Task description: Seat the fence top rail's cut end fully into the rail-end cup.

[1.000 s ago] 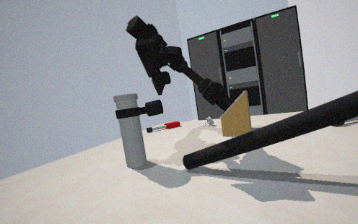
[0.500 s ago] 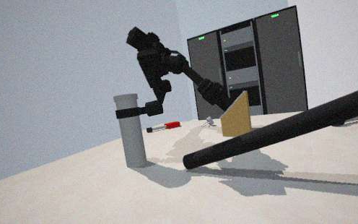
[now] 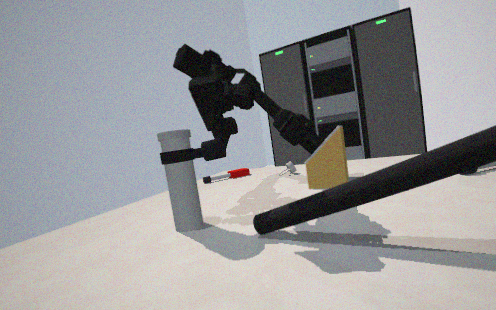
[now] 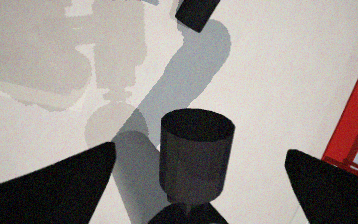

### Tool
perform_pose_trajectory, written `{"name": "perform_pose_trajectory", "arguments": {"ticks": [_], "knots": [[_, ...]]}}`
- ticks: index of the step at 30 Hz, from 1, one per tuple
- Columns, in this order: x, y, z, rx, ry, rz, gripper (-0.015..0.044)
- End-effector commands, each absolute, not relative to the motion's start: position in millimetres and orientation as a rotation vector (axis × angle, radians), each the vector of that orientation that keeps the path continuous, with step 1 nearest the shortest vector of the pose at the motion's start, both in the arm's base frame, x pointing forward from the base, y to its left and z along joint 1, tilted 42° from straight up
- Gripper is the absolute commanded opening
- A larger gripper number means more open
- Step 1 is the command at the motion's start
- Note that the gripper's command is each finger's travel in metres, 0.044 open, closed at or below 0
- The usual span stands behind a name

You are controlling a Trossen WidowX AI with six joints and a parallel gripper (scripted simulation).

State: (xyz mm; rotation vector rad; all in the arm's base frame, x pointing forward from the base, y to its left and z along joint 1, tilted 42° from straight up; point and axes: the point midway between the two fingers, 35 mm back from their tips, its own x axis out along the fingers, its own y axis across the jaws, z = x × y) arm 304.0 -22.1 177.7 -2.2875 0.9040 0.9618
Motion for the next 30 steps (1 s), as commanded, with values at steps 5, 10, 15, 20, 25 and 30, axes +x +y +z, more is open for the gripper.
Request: {"name": "perform_pose_trajectory", "arguments": {"ticks": [5, 10, 15, 20, 25, 30], "knots": [[310, -27, 162, -2.288, 0.904, 0.983, 0.044], [314, -31, 156, -2.288, 0.904, 0.982, 0.044], [318, -34, 150, -2.289, 0.904, 0.981, 0.044], [322, -38, 144, -2.289, 0.904, 0.98, 0.044], [325, -41, 138, -2.29, 0.904, 0.979, 0.044], [325, -41, 138, -2.29, 0.904, 0.979, 0.0387]]}}
